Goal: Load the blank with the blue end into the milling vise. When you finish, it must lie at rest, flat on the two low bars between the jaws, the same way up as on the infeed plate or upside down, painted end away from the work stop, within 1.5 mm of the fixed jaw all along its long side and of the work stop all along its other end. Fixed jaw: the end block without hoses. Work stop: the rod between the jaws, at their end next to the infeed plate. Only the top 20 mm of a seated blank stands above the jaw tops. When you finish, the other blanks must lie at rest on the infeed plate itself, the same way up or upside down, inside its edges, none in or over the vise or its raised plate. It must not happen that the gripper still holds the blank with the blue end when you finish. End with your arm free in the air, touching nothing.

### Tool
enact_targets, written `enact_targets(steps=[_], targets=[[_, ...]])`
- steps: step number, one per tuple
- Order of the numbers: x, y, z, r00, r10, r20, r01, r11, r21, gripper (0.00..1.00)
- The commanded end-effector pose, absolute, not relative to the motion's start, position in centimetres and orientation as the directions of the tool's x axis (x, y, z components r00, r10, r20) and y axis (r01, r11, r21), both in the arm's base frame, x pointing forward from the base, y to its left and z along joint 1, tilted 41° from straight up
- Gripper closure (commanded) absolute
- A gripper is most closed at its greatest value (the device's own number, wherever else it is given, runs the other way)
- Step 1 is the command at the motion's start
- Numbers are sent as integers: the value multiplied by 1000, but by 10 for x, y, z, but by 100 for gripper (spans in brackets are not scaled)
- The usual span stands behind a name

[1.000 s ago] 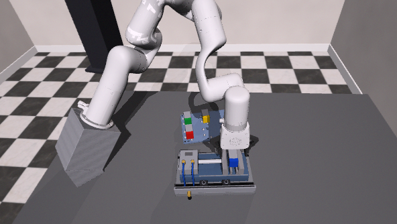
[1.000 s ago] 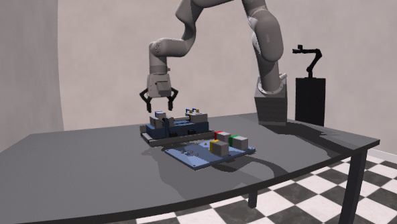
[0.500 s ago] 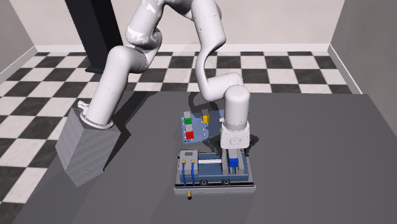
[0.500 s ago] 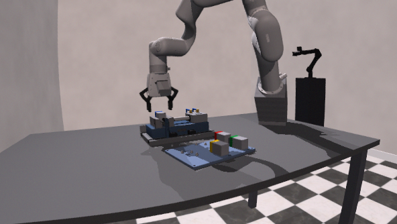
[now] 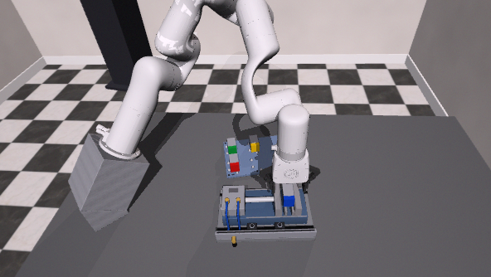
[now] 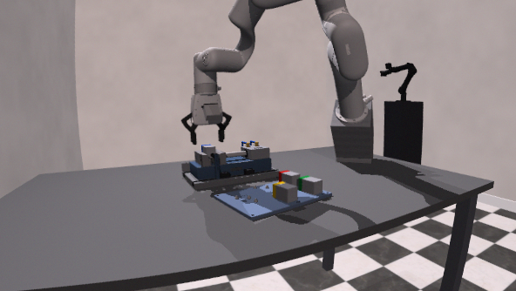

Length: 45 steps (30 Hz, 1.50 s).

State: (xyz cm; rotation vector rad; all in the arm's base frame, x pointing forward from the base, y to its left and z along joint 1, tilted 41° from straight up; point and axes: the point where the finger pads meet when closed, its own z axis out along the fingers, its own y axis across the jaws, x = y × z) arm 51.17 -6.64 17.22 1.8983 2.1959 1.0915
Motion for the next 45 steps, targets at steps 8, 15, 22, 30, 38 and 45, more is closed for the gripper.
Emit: enact_targets(steps=[8, 15, 22, 30, 38, 45], targets=[[511, -68, 175, -250, 882, 400, 851, 3, 525, 0], [511, -69, 176, -250, 882, 400, 851, 3, 525, 0], [510, -69, 177, -250, 882, 400, 851, 3, 525, 0], [509, -71, 179, -250, 882, 400, 851, 3, 525, 0], [503, -76, 188, -250, 882, 400, 851, 3, 525, 0], [484, -96, 220, -250, 882, 400, 851, 3, 525, 0]])
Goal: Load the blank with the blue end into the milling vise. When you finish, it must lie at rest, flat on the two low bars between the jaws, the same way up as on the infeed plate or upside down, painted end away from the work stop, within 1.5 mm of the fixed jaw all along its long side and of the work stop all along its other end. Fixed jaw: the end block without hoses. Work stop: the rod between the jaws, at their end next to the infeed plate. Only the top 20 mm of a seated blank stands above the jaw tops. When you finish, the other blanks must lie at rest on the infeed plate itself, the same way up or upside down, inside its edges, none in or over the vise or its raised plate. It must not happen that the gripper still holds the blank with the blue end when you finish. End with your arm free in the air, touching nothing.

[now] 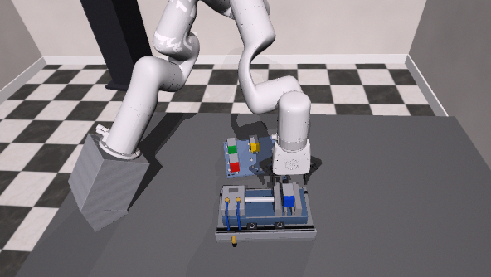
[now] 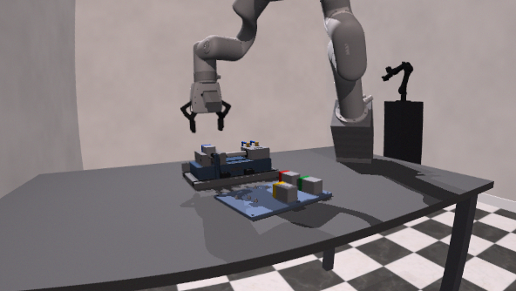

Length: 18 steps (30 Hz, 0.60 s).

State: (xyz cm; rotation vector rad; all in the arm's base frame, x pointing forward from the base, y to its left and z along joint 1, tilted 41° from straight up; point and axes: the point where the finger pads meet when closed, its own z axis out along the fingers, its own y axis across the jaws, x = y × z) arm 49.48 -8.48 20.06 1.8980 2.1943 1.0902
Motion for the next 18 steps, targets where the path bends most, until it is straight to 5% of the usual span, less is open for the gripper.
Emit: enact_targets(steps=[1, 18], targets=[[481, -99, 224, -250, 882, 400, 851, 3, 525, 0], [464, -117, 253, -250, 882, 400, 851, 3, 525, 0]])
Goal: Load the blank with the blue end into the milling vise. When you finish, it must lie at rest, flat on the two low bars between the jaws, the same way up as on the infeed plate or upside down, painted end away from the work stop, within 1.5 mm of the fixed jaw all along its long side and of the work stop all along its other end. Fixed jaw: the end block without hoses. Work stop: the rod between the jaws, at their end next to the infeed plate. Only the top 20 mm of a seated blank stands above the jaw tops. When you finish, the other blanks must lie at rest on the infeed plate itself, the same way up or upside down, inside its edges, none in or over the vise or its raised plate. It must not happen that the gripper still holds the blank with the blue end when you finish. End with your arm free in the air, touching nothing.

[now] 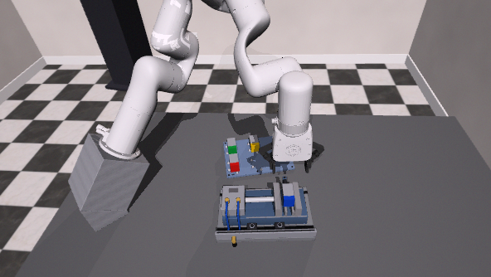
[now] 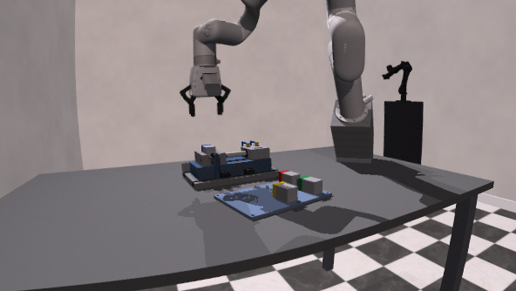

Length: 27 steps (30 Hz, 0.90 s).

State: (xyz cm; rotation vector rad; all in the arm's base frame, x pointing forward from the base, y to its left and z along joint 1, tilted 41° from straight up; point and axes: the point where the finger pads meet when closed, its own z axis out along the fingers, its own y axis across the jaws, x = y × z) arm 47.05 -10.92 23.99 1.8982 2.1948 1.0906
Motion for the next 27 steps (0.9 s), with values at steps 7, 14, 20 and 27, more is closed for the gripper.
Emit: enact_targets(steps=[7, 14, 20, 27], targets=[[464, -117, 253, -250, 882, 400, 851, 3, 525, 0], [467, -114, 247, -250, 882, 400, 851, 3, 525, 0], [468, -113, 245, -250, 882, 400, 851, 3, 525, 0], [469, -112, 244, -250, 882, 400, 851, 3, 525, 0]])
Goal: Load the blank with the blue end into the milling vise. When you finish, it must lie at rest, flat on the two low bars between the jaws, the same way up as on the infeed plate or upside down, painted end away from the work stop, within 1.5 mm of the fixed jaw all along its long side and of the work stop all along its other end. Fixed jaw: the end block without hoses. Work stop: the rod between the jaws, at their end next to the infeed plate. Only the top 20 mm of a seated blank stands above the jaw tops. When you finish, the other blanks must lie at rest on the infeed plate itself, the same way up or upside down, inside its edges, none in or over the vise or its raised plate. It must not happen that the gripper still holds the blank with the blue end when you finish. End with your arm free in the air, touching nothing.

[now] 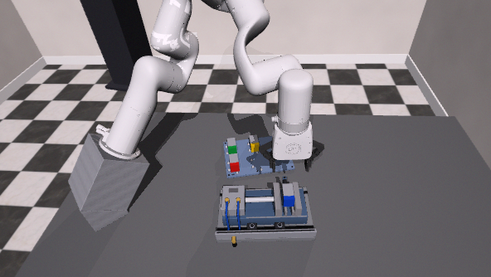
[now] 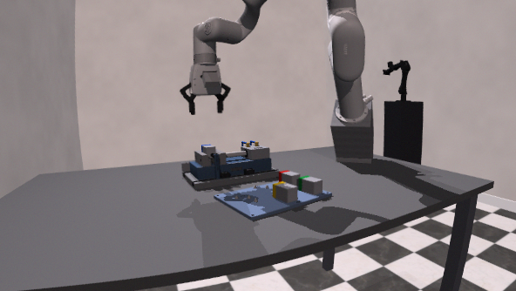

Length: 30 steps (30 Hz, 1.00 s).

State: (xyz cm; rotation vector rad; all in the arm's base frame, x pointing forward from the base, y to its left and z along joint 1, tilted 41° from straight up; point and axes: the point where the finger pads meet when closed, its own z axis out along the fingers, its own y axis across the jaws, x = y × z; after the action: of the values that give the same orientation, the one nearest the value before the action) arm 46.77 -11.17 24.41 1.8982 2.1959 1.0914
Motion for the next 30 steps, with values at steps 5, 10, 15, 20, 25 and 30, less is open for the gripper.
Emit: enact_targets(steps=[5, 10, 15, 20, 25, 30], targets=[[470, -111, 242, -250, 882, 400, 851, 3, 525, 0], [471, -110, 242, -250, 882, 400, 851, 3, 525, 0], [471, -110, 241, -250, 882, 400, 851, 3, 525, 0], [471, -109, 240, -250, 882, 400, 851, 3, 525, 0], [472, -109, 240, -250, 882, 400, 851, 3, 525, 0], [472, -109, 240, -250, 882, 400, 851, 3, 525, 0]])
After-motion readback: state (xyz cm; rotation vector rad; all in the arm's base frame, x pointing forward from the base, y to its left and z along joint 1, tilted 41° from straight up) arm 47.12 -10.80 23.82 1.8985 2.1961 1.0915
